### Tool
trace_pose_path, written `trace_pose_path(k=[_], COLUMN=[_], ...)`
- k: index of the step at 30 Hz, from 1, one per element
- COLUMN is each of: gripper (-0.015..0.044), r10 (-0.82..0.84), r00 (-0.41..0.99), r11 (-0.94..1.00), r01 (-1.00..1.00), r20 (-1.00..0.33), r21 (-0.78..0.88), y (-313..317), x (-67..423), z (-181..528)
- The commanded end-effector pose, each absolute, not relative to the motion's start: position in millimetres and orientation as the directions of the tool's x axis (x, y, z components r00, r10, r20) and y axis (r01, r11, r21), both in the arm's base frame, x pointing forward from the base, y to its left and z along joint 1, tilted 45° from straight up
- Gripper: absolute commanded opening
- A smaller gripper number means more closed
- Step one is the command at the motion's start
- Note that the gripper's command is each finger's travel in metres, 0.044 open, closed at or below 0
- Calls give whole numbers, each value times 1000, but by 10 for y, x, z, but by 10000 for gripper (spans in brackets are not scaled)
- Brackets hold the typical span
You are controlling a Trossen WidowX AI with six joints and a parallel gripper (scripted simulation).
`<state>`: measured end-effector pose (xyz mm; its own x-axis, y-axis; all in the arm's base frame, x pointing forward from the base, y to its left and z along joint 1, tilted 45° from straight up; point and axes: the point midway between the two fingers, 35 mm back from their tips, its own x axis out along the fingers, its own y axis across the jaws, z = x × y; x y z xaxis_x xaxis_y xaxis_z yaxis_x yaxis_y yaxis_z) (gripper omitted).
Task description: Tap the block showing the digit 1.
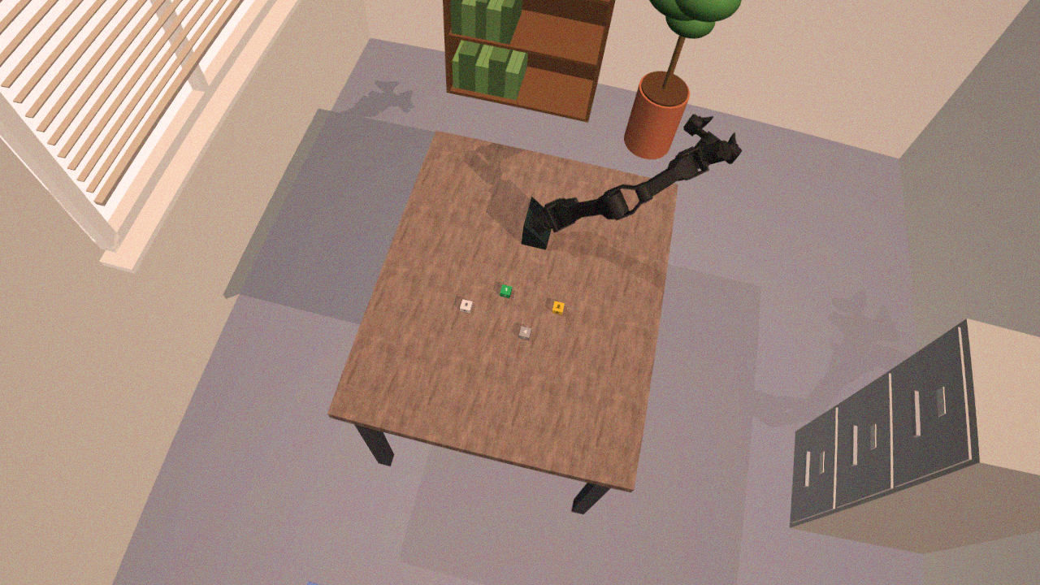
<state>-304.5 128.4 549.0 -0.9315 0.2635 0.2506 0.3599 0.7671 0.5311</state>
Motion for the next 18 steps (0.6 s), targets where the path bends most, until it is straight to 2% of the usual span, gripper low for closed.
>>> trace_pose_path(k=[1,5,9,18], gripper=[400,400,400,400], r10=[266,327,512,849], r00=[-931,-906,-835,-527], r11=[764,682,528,223], r01=[363,422,492,435], r20=[252,267,203,46], r21=[534,597,693,873], y=[1292,1510,2163,3449], x=[-3039,-2914,-2696,-1640], z=[5492,5502,5298,4789])
